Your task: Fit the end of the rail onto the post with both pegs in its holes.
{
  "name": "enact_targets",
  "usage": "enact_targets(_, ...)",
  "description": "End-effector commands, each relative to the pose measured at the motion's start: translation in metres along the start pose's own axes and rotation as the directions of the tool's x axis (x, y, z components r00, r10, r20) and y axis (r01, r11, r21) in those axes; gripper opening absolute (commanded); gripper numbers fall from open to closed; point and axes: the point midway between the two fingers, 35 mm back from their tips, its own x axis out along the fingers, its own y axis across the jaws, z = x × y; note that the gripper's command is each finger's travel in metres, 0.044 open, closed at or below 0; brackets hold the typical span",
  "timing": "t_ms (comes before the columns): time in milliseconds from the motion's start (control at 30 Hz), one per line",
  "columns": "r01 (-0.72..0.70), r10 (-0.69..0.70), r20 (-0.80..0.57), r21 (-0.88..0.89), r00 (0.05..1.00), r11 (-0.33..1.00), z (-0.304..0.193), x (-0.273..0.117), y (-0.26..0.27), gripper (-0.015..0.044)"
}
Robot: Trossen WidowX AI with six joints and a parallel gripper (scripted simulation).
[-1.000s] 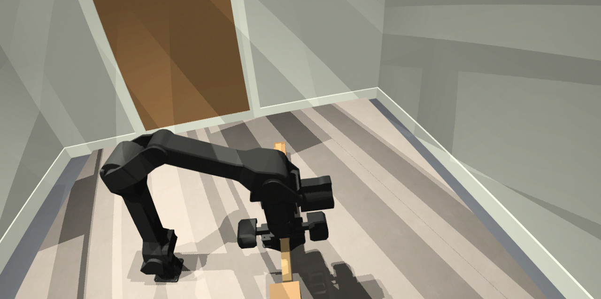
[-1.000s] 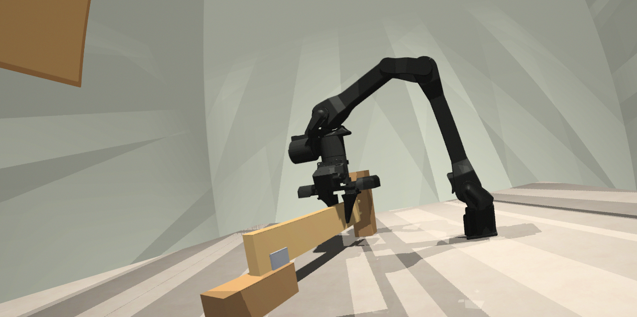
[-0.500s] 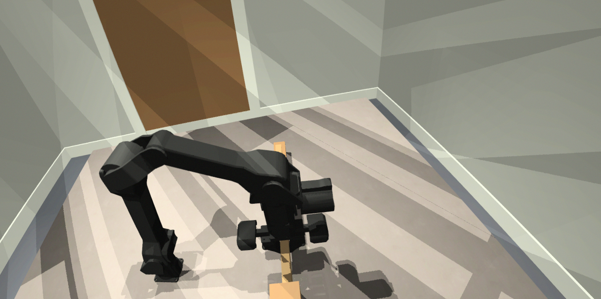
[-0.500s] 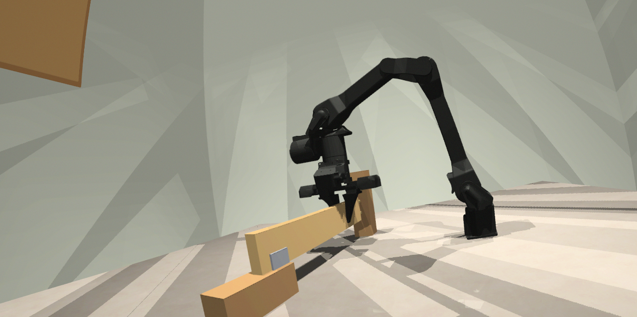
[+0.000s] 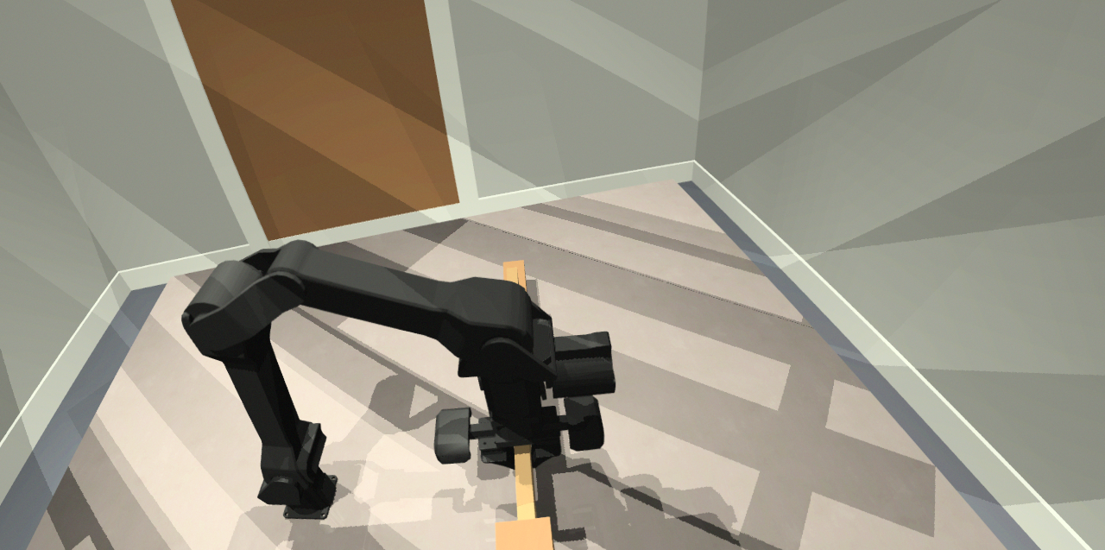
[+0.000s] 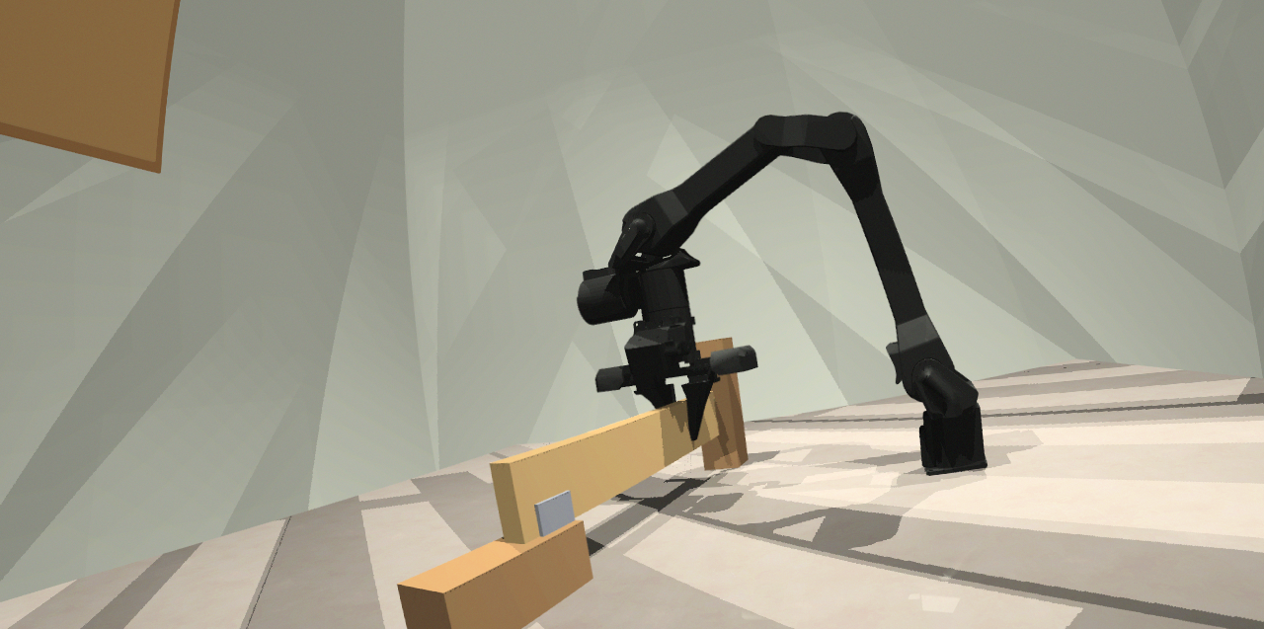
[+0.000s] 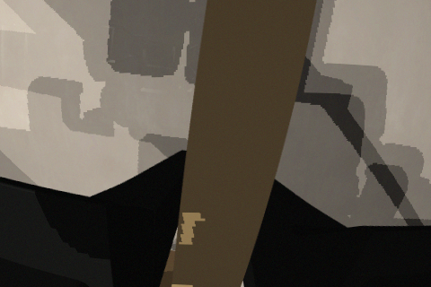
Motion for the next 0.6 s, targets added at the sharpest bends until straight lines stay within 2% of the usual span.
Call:
enact_targets(0,0.009,-0.009,-0.001,-0.002,1.0,1.0,-0.002,-0.0038,-0.0013,0.0)
enact_targets(567,0.009,-0.009,-0.002,-0.002,1.0,1.0,-0.0071,-0.0043,-0.0023,0.0)
